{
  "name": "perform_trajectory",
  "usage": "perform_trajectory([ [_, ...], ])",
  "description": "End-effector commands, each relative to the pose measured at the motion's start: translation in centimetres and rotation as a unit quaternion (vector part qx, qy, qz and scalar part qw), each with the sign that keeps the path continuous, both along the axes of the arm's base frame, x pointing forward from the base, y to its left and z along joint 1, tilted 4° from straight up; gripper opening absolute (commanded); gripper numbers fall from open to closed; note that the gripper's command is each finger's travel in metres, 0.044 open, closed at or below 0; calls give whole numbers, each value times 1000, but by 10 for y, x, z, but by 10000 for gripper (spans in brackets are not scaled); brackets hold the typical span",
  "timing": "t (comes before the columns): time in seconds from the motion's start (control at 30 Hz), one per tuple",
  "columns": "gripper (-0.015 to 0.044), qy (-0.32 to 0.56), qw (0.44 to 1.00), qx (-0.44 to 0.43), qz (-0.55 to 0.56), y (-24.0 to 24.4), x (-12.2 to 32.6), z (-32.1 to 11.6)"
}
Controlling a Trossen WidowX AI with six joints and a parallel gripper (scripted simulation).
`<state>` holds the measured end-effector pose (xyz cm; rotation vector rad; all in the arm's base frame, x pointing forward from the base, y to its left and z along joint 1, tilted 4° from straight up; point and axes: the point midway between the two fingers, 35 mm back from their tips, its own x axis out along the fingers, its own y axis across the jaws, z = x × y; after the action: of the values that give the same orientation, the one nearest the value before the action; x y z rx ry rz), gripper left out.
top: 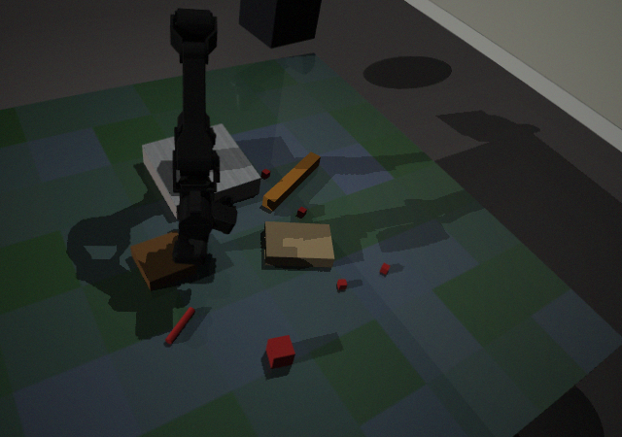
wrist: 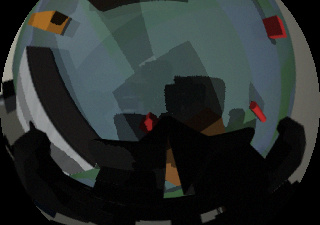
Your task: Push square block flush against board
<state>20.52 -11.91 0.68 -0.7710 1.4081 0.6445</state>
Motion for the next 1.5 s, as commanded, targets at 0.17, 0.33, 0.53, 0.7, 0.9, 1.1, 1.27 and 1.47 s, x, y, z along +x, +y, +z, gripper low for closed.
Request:
perform_trajectory([
  [0.17, 0, 2, 1000, -2, 2, 0, -1, 0],
  [0.33, 0, 1, 1000, -2, 2, 4, 3, 0],
  [0.53, 0, 1, 1000, -1, 2, 11, 9, 0],
  [0.7, 0, 1, 1000, -1, 2, 17, 14, 0],
  [0.9, 0, 1, 1000, 0, 2, 25, 20, 0],
  [1.1, 0, 0, 1000, 0, 2, 33, 25, 0],
  [1.27, 0, 0, 1000, 1, 3, 34, 23, 27],
  [1.47, 0, 0, 1000, 0, 2, 36, 19, 55],
])
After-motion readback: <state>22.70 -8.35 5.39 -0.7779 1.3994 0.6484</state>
